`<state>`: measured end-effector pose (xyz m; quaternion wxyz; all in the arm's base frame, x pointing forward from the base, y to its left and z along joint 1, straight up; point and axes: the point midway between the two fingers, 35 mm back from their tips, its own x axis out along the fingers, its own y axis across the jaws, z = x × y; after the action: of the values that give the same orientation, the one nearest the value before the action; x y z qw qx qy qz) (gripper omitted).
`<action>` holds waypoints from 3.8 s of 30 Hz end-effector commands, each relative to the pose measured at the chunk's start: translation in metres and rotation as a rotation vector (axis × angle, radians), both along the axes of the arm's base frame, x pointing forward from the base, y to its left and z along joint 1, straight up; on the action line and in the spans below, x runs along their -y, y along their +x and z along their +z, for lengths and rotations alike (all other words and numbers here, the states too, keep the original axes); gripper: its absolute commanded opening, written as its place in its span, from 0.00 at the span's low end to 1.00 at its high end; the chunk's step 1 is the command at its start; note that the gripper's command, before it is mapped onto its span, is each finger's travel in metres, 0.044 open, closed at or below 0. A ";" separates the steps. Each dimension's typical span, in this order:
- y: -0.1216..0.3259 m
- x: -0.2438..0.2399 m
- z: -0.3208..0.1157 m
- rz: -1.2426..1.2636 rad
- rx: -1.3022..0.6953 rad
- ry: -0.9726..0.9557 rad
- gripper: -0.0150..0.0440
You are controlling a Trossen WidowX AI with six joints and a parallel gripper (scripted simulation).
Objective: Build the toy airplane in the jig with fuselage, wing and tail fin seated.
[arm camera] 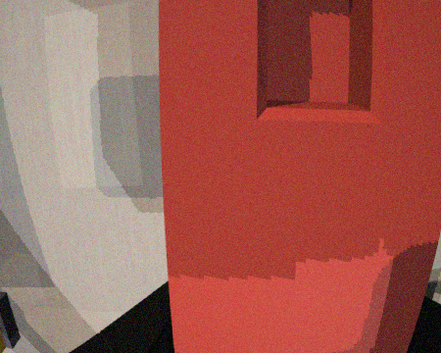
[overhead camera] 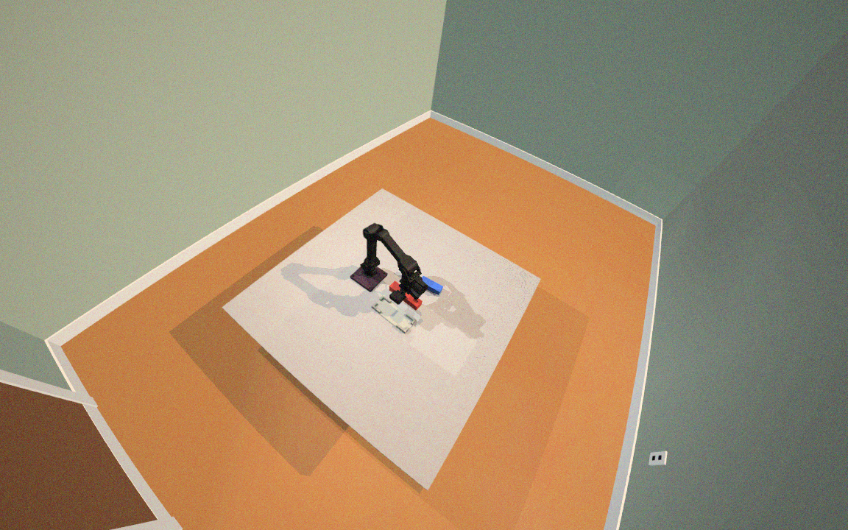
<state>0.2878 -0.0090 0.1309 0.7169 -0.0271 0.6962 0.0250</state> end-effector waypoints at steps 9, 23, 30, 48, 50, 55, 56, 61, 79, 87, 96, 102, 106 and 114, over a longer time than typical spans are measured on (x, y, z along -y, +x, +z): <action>0.002 0.035 -0.016 0.013 -0.002 -0.004 0.25; -0.001 0.078 -0.033 0.025 -0.002 -0.009 0.25; -0.002 0.082 -0.035 0.027 -0.002 -0.009 0.43; -0.002 0.082 -0.038 0.027 -0.002 -0.009 0.59; -0.002 0.083 -0.041 0.027 -0.002 -0.009 0.59; -0.001 0.083 -0.049 0.027 -0.002 -0.009 0.59; -0.001 0.083 -0.051 0.027 -0.002 -0.009 0.59; -0.001 0.083 -0.059 0.027 -0.002 -0.009 0.59; -0.001 0.083 -0.073 0.023 -0.002 -0.007 0.53; -0.001 0.083 -0.073 0.023 -0.002 -0.007 0.39; -0.001 0.083 -0.073 0.023 -0.002 -0.007 0.79; -0.001 0.083 -0.073 0.023 -0.002 -0.007 1.00; -0.001 0.083 -0.073 0.023 -0.002 -0.007 1.00; 0.003 0.084 -0.020 0.027 0.004 -0.009 1.00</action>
<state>0.2866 -0.0919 0.0802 0.7090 -0.0351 0.7035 0.0334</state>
